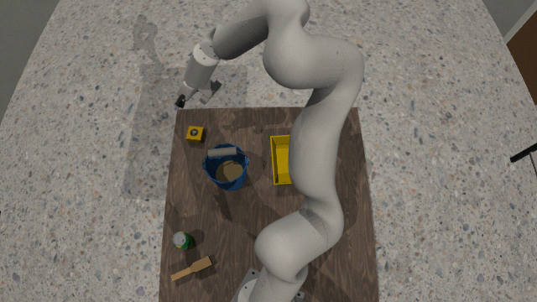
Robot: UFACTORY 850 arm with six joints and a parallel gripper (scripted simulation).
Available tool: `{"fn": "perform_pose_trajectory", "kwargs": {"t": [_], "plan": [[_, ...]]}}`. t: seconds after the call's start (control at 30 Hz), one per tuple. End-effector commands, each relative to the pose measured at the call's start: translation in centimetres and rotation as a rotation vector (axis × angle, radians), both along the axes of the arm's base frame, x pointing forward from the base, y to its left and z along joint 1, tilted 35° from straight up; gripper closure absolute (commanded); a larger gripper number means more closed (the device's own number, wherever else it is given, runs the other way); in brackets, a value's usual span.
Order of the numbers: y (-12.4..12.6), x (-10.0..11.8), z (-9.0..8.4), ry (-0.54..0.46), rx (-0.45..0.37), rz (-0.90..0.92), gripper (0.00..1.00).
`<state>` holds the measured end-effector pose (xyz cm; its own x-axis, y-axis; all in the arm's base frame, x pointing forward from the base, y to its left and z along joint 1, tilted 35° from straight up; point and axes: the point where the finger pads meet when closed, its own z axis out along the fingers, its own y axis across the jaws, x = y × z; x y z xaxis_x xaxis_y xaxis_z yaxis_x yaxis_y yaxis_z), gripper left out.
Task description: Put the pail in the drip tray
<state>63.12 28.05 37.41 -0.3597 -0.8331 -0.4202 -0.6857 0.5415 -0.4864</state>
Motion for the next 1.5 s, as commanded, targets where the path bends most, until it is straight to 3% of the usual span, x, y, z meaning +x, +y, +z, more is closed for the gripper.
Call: {"fn": "perform_pose_trajectory", "kwargs": {"t": [0.0, 0.2, 0.27, 0.5, 0.73, 1.07, 1.47], "plan": [[-1.5, -3.4, -1.6, 0.045, -0.122, 0.044, 0.00], [-4.2, -7.7, -3.9, 0.096, -0.288, 0.106, 0.00], [-4.2, -7.7, -3.9, 0.096, -0.288, 0.106, 0.00], [-8.1, -13.0, -6.1, 0.158, -0.505, 0.191, 0.00], [-10.8, -16.2, -7.1, 0.196, -0.643, 0.247, 0.00], [-12.1, -17.7, -7.5, 0.213, -0.708, 0.274, 0.00], [-12.3, -17.9, -7.6, 0.215, -0.716, 0.277, 0.00]]}}
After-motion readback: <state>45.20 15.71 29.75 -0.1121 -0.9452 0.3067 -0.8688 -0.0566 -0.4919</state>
